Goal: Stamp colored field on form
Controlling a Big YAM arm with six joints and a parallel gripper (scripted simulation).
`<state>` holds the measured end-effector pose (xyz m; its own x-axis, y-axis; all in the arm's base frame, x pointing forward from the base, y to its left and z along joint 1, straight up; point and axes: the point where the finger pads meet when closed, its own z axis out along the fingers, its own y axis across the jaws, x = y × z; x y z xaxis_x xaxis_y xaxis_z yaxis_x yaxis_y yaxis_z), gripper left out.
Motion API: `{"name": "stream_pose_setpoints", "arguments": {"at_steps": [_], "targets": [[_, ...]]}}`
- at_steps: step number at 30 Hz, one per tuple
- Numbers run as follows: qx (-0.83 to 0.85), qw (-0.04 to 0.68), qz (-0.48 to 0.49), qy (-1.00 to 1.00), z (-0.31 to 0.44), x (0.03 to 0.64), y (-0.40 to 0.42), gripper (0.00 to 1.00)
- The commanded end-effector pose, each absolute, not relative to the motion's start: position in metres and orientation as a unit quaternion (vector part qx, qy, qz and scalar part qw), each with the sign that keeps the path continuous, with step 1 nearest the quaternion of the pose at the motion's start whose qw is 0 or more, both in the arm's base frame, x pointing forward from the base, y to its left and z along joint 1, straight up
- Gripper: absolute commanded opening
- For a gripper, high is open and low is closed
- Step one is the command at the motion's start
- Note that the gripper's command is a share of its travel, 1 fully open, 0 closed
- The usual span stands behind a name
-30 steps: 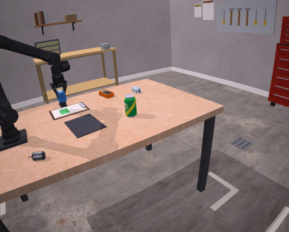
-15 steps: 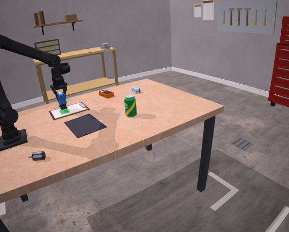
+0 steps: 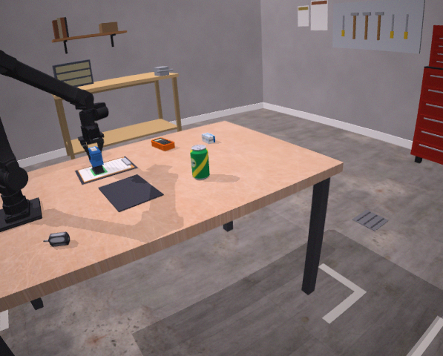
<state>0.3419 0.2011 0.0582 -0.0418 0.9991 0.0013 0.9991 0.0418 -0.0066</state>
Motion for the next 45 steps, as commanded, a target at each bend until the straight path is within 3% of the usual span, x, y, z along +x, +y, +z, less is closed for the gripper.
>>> {"name": "stream_pose_setpoints", "arguments": {"at_steps": [1, 45], "targets": [[-0.694, 0.001, -0.006, -0.72, 0.056, 0.352, 0.204, 0.28], [-0.694, 0.003, 0.002, -0.72, 0.025, 0.345, 0.201, 0.28]]}}
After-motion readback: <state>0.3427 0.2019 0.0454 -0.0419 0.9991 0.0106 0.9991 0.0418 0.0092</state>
